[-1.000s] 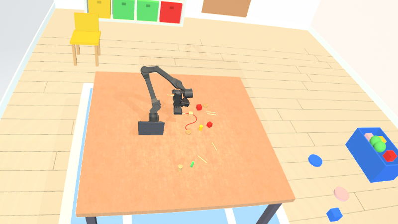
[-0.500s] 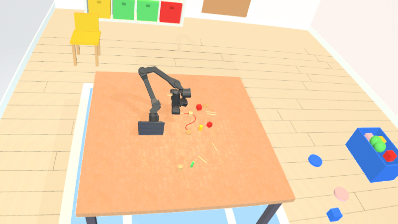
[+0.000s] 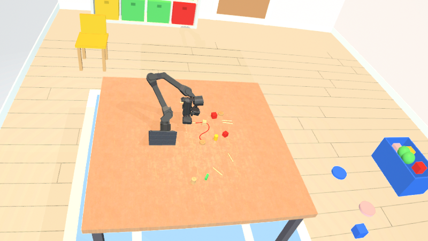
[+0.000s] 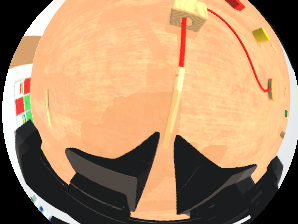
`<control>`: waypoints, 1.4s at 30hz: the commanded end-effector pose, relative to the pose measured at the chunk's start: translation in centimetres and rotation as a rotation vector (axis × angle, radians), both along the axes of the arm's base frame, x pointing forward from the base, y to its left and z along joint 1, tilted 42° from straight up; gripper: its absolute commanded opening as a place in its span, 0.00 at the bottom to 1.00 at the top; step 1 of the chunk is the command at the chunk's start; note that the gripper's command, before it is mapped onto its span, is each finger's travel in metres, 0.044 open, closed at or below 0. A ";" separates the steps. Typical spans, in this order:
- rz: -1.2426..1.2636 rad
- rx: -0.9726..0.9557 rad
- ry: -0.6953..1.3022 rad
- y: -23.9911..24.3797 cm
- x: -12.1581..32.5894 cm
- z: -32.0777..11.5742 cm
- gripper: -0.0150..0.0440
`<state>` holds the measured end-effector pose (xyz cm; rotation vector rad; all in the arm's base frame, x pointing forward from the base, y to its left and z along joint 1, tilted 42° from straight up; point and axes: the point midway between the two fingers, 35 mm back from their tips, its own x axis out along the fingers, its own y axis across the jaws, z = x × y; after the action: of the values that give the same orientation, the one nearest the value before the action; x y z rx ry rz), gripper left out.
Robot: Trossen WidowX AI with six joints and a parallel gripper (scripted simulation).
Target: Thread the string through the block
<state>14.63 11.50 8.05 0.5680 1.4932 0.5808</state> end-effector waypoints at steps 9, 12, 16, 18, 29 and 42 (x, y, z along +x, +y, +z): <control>0.000 -0.005 0.002 -5.3 0.5 5.7 0.61; 0.000 -0.003 0.002 -5.4 0.5 5.9 0.61; 0.000 -0.003 0.002 -5.4 0.5 5.9 0.61; 0.000 -0.003 0.002 -5.4 0.5 5.9 0.61; 0.000 -0.004 0.005 -6.9 0.7 7.5 1.00; -0.002 0.000 0.007 -6.7 0.7 7.3 1.00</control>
<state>15.30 4.83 15.37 0.5709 1.4989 0.5782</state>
